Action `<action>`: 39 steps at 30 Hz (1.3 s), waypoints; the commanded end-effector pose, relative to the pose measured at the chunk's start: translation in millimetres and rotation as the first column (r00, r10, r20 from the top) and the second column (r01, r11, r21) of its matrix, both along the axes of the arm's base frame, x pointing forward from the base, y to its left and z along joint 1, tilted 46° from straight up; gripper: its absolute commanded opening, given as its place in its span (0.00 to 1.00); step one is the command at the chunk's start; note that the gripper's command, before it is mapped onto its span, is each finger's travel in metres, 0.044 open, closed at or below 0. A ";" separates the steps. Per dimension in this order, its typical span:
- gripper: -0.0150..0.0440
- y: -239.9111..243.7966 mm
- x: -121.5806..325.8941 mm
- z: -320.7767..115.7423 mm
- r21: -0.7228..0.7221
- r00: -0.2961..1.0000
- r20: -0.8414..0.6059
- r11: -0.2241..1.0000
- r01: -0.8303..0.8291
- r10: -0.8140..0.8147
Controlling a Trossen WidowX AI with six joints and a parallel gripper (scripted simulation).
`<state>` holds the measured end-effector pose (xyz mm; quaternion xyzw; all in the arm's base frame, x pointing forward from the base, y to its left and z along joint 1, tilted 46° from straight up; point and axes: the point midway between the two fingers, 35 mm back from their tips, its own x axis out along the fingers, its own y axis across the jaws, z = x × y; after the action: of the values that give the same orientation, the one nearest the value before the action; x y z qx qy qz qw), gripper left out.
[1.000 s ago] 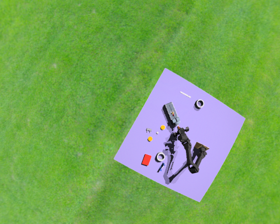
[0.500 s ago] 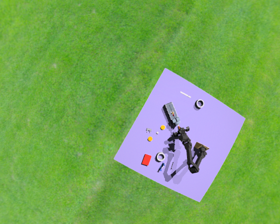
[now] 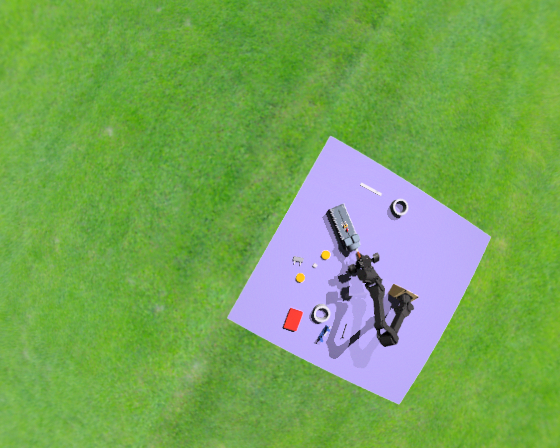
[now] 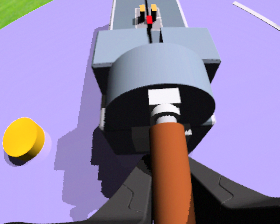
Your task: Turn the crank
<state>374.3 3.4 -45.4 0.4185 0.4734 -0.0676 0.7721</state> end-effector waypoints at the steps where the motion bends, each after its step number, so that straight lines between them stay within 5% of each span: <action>1: 0.25 -6.2 -4.9 -5.0 -0.009 1.000 -0.016 1.000 0.016 -0.016; 39: 0.25 -8.0 -7.8 -9.9 -0.009 1.000 -0.017 1.000 0.016 -0.016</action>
<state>371.3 0.4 -49.3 0.4190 0.4715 -0.0677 0.7730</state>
